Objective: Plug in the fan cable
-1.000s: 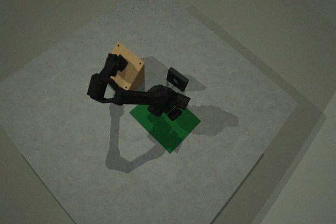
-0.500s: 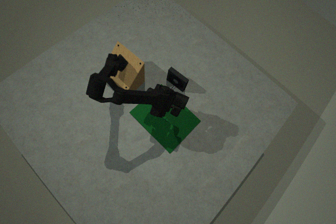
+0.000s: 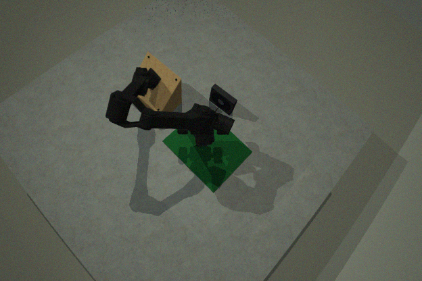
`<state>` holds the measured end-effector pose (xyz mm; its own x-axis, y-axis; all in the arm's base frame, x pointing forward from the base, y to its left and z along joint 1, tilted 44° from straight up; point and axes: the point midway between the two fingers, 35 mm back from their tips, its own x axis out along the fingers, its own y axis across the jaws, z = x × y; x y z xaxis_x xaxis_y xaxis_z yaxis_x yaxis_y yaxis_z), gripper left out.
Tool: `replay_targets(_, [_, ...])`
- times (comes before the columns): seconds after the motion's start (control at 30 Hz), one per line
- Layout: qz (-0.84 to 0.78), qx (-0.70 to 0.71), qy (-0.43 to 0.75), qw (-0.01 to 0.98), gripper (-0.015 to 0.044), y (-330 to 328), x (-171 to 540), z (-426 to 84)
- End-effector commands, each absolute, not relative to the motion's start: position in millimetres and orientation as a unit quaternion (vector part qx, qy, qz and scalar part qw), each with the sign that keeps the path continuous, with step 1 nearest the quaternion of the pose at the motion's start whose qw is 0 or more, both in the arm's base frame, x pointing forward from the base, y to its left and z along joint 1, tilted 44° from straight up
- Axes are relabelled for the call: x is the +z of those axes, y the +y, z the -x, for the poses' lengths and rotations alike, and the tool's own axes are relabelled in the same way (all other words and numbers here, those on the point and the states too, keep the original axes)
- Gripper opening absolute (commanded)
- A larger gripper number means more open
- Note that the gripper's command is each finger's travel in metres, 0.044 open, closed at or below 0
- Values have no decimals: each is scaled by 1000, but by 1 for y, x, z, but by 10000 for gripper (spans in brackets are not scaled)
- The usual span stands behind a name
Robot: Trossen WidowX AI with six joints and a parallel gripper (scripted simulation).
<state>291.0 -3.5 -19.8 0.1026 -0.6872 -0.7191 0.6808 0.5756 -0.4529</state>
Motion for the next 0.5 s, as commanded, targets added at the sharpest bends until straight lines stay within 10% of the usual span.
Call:
replay_targets(0.0, [48, -429, 515, 741, 0, -4, -21, -286])
replay_targets(0.47, [214, -302, 598, 711, 0, -9, -24, -275])
